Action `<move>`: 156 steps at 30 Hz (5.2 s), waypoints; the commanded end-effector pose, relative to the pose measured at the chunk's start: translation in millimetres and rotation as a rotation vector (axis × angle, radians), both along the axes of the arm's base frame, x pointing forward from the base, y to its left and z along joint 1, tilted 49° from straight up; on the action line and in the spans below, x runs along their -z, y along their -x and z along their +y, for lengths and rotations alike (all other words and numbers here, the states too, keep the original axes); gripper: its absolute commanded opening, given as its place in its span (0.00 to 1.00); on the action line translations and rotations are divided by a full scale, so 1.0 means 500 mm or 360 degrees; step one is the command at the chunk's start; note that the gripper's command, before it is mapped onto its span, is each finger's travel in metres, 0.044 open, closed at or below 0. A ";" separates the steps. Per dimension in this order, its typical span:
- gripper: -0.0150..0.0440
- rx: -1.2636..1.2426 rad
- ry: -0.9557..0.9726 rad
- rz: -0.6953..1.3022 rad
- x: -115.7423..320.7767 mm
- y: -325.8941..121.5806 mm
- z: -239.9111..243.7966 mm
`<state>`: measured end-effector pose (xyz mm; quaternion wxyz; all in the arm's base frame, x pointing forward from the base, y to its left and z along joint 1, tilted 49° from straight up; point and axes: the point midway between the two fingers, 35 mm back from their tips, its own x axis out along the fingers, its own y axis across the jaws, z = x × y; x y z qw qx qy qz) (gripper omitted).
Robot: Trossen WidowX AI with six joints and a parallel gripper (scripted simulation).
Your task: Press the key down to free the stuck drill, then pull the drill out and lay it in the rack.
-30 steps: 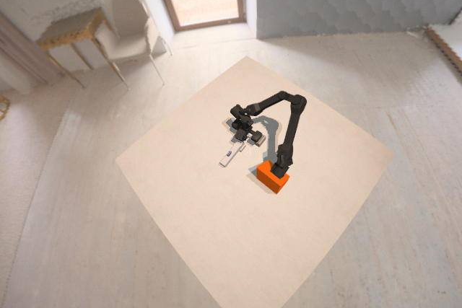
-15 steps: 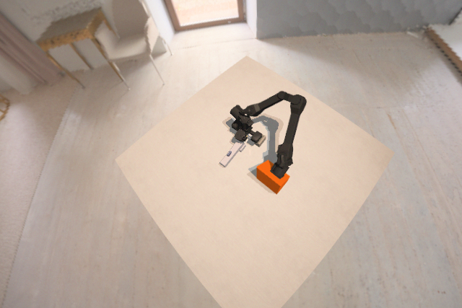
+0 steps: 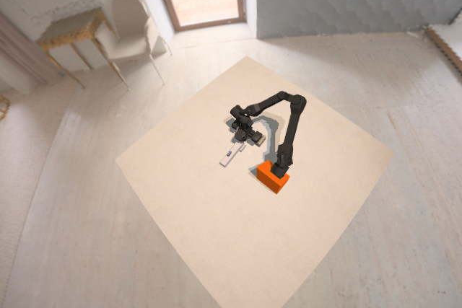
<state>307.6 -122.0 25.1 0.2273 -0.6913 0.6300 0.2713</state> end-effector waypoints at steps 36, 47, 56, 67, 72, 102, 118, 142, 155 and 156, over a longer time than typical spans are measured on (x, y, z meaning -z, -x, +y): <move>0.25 0.0004 0.0001 0.0002 -0.019 0.002 -0.006; 0.25 0.0004 0.0001 0.0002 -0.038 -0.003 -0.017; 0.25 0.0004 0.0002 0.0001 -0.060 -0.007 -0.029; 0.25 0.0004 0.0003 0.0001 -0.088 -0.011 -0.048; 0.25 0.0004 0.0003 0.0001 -0.100 -0.012 -0.057; 0.25 0.0004 0.0003 0.0001 -0.126 -0.005 -0.060; 0.25 0.0004 0.0003 0.0001 -0.131 -0.001 -0.047; 0.25 0.0004 0.0002 0.0001 -0.137 0.005 -0.030; 0.25 0.0004 0.0001 0.0001 -0.141 0.008 -0.022; 0.25 0.0004 0.0001 0.0001 -0.141 0.008 -0.021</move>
